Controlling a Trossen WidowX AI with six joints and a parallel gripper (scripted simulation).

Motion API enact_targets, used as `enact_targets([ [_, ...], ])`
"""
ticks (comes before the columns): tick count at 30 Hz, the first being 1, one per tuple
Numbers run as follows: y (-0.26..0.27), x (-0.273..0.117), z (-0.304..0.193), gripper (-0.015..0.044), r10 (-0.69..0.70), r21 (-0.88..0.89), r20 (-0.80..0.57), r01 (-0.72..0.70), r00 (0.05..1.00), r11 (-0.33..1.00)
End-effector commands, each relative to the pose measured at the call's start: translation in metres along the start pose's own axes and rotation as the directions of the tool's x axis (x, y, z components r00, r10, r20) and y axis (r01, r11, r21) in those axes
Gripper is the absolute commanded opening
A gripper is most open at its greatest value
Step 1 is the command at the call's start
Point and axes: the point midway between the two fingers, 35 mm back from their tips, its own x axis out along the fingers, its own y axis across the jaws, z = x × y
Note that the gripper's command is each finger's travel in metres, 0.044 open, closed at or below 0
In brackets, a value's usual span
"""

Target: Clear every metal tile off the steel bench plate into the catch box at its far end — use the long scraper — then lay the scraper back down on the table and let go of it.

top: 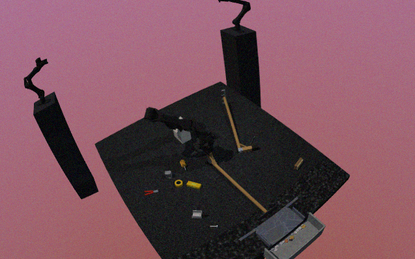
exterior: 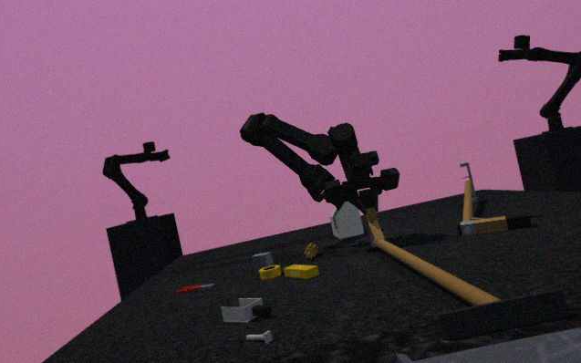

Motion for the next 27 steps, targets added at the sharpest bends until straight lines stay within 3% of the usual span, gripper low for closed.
enact_targets([
  [1,0.0,0.0,0.0,0.0,0.0,0.0,0.0,0.0,1.0,1.0],
  [27,-0.0008,0.0002,-0.0034,0.0,-0.003,0.008,-0.012,0.004,1.0,1.0],
])
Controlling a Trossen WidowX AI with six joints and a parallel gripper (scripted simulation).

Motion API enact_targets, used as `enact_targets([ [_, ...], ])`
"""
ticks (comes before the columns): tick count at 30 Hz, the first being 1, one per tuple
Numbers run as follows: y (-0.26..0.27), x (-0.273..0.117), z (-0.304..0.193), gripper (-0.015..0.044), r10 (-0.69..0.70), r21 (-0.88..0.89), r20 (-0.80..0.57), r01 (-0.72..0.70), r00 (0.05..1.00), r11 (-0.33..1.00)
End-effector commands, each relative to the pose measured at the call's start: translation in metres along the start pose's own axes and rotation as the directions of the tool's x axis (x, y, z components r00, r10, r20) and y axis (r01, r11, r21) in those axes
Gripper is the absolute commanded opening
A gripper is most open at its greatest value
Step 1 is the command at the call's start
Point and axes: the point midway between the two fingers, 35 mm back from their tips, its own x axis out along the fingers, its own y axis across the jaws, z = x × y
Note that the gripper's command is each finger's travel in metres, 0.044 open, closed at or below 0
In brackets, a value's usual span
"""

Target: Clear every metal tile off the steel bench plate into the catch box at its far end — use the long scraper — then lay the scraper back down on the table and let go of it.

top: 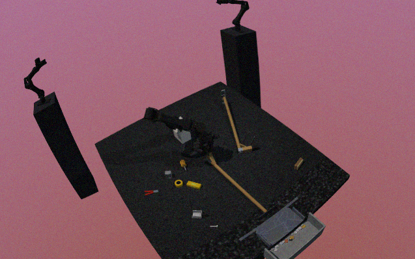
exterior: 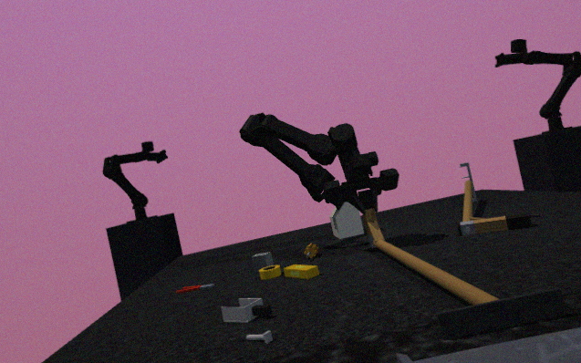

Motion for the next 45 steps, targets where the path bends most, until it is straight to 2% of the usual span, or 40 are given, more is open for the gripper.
enact_targets([
  [1,0.001,0.001,-0.001,0.0,-0.004,0.008,0.001,0.004,1.0,1.0],
  [9,0.001,0.001,-0.001,0.0,-0.004,0.008,0.001,0.004,1.0,1.0],
  [26,0.002,0.0,0.0,0.044,0.0,0.003,0.0,0.0,1.0,1.0],
  [45,0.016,-0.047,0.025,0.044,0.027,0.017,-0.011,-0.027,1.0,0.999],
])
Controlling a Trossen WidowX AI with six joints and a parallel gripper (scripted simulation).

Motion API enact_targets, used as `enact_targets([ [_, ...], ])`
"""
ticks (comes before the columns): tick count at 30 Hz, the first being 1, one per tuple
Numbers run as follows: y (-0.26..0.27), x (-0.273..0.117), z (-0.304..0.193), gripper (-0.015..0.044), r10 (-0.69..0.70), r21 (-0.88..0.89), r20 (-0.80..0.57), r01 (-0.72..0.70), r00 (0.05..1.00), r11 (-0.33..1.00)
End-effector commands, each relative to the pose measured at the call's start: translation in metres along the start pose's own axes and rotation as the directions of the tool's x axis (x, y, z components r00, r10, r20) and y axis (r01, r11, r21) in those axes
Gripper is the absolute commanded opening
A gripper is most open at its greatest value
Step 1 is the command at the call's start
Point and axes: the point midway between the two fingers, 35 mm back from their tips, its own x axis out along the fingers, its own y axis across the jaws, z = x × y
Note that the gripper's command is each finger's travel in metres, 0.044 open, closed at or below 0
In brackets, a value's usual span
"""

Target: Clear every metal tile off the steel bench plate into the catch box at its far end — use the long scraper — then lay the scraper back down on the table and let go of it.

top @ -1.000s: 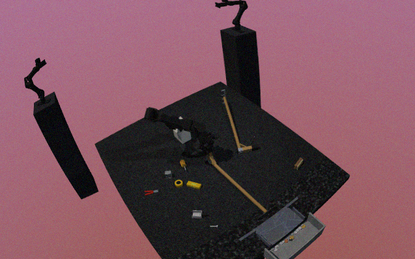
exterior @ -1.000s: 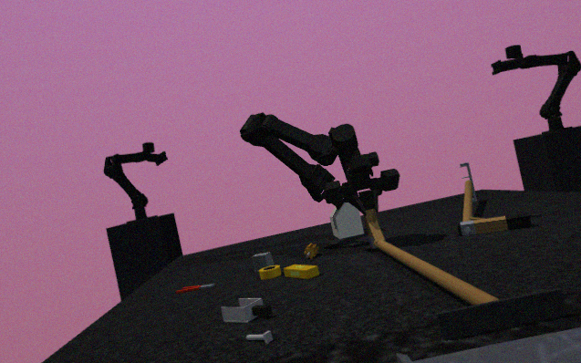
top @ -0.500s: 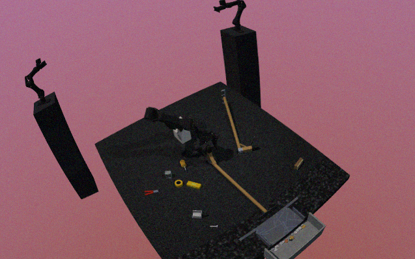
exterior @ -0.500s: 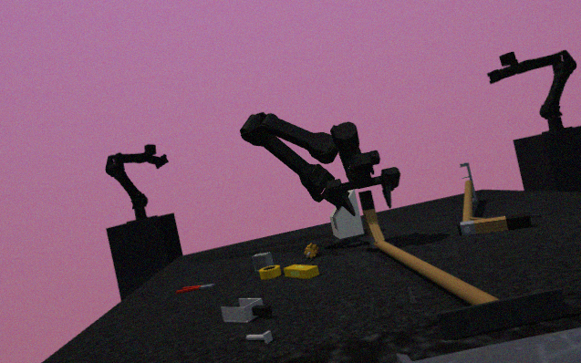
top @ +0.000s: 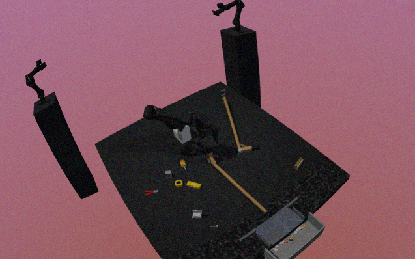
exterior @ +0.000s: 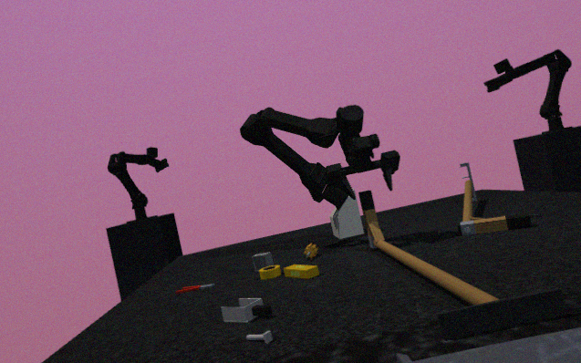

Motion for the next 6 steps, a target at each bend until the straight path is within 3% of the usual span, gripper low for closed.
enact_targets([
  [1,-0.001,-0.011,0.008,0.044,-0.001,0.017,0.007,0.001,1.0,1.0],
  [6,0.001,-0.026,0.013,0.044,0.001,0.018,0.008,-0.001,1.0,1.0],
])
